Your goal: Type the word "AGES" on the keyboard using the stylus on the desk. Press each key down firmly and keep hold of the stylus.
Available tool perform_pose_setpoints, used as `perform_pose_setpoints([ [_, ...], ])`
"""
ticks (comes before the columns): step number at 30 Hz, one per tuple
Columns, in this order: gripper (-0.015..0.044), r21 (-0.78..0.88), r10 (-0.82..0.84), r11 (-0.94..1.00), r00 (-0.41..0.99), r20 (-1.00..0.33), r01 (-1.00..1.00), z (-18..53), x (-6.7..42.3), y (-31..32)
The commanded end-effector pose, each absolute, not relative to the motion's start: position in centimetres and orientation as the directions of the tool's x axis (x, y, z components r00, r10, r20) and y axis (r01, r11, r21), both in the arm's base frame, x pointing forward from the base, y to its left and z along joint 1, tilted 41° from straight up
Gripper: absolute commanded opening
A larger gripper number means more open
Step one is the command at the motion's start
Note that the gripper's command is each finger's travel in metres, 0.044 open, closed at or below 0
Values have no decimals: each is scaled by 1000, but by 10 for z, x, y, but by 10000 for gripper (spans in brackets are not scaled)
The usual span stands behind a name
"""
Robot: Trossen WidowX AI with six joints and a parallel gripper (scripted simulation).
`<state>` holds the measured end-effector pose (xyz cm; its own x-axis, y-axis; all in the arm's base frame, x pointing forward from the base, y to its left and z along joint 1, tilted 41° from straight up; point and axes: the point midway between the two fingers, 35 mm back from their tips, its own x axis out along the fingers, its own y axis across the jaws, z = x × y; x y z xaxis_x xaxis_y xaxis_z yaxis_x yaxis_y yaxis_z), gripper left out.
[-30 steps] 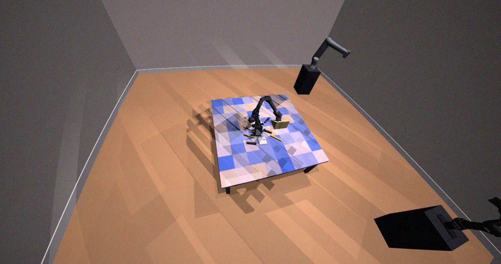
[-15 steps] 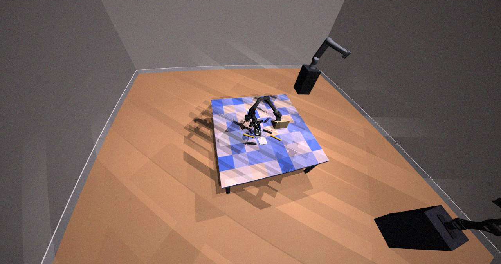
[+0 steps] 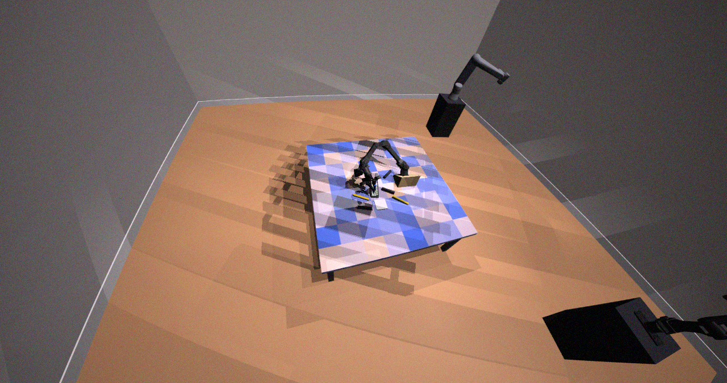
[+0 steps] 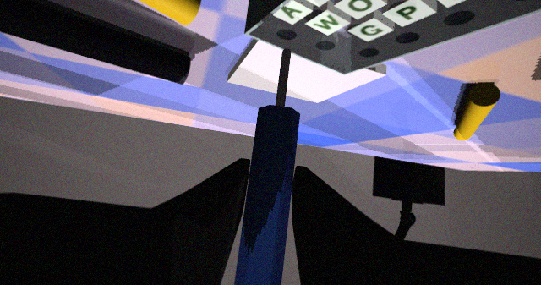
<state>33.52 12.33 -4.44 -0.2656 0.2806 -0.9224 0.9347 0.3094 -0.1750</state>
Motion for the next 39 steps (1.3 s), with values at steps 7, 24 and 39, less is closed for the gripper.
perform_pose_setpoints([
  [7, 0, -176, 277, 321, -270, -922, 931, -48, 333, 123],
  [24, 81, -175, 277, 321, -269, -922, 931, -49, 336, 124],
  [39, 81, -175, 277, 321, -269, -922, 931, -49, 336, 124],
])
